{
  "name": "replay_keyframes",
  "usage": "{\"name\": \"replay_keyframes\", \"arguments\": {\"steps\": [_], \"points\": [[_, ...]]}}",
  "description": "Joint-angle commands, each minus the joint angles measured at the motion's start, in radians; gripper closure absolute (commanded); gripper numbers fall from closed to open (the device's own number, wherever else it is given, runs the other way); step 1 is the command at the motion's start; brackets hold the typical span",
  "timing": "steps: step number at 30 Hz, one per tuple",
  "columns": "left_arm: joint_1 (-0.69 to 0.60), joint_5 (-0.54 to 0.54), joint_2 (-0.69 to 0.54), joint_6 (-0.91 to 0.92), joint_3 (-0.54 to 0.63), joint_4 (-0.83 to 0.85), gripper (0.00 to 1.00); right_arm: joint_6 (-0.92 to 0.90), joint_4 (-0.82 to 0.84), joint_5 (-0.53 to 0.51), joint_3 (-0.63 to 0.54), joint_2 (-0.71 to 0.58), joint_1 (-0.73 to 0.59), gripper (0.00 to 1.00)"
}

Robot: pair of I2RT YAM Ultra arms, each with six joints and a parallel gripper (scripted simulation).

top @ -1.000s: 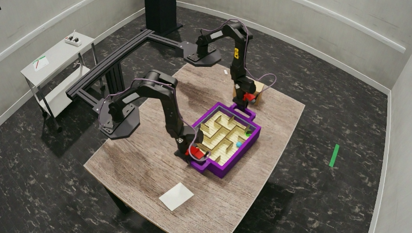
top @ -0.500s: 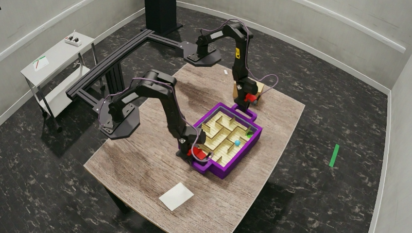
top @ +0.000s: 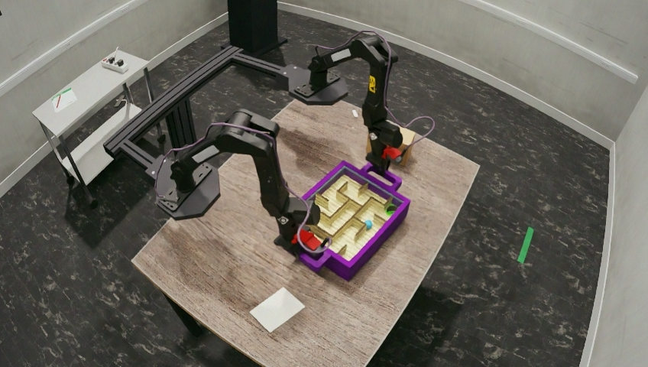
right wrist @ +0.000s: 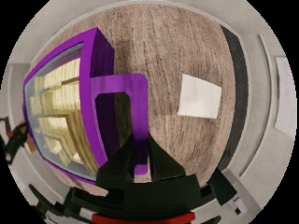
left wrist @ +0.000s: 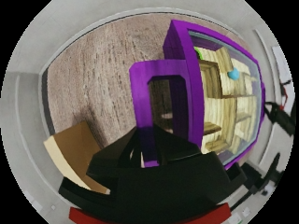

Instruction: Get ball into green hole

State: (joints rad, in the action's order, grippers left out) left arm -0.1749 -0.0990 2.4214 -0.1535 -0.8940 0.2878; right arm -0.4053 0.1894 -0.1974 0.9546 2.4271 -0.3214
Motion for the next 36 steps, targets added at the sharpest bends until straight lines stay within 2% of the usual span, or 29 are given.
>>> {"name": "replay_keyframes", "arguments": {"steps": [1,4,5,6,7,8,10,13,14,16,20,21,25,26,30,31,32,33,34,36], "points": [[0.029,0.035,-0.016,0.034,-0.055,0.023,1.00,-0.008,-0.094,-0.078,0.066,-0.085,-0.015,1.00],[0.010,-0.023,-0.053,0.017,-0.084,-0.090,1.00,0.024,-0.091,-0.012,0.097,-0.080,0.020,1.00],[0.009,-0.010,-0.056,0.019,-0.078,-0.025,1.00,0.015,-0.069,-0.051,0.093,-0.088,0.014,1.00],[0.001,-0.016,-0.053,0.016,-0.086,-0.058,1.00,0.019,-0.079,-0.038,0.098,-0.090,0.017,1.00],[-0.004,-0.040,-0.063,0.009,-0.095,-0.119,1.00,0.032,-0.076,0.015,0.104,-0.085,0.029,1.00],[-0.010,-0.055,-0.067,-0.007,-0.096,-0.121,1.00,0.034,-0.039,0.025,0.098,-0.083,0.035,1.00],[-0.022,-0.077,-0.081,-0.008,-0.065,-0.043,1.00,0.033,0.041,0.014,0.081,-0.084,0.037,1.00],[-0.021,-0.058,-0.078,0.004,-0.056,-0.051,1.00,0.023,-0.001,-0.008,0.088,-0.073,0.035,1.00],[-0.032,-0.099,-0.091,-0.006,-0.030,-0.031,1.00,0.020,0.083,0.039,0.020,-0.001,0.032,1.00],[-0.043,-0.116,-0.102,-0.015,-0.020,-0.049,1.00,0.019,0.106,0.057,0.008,0.016,0.047,1.00],[-0.044,-0.100,-0.107,-0.007,0.009,0.026,1.00,0.017,0.143,0.000,-0.011,-0.032,0.021,1.00],[-0.039,-0.099,-0.115,-0.008,-0.037,-0.088,1.00,0.032,0.069,0.027,0.037,-0.036,0.044,1.00],[0.001,-0.024,-0.099,0.020,-0.086,-0.115,1.00,0.020,-0.089,-0.012,0.088,-0.060,0.029,1.00],[0.008,-0.007,-0.024,0.023,-0.103,-0.122,1.00,0.019,-0.116,-0.017,0.102,-0.057,0.016,1.00],[0.010,-0.033,-0.060,0.016,-0.092,-0.065,1.00,0.016,-0.052,-0.021,0.100,-0.066,0.011,1.00],[0.016,0.007,-0.044,0.025,-0.064,0.028,1.00,-0.009,-0.026,-0.069,0.081,-0.074,0.000,1.00],[0.020,0.015,0.003,0.025,-0.037,0.049,1.00,-0.011,-0.022,-0.079,0.056,-0.075,-0.006,1.00],[0.024,0.023,-0.001,0.028,-0.031,0.079,1.00,-0.014,-0.021,-0.093,0.020,-0.077,-0.013,1.00],[0.003,-0.021,-0.033,0.014,-0.015,0.083,1.00,-0.001,0.034,-0.068,0.015,-0.075,-0.011,1.00],[-0.008,-0.035,-0.055,0.011,0.010,0.114,1.00,0.006,0.081,-0.067,-0.011,-0.073,-0.013,1.00]]}}
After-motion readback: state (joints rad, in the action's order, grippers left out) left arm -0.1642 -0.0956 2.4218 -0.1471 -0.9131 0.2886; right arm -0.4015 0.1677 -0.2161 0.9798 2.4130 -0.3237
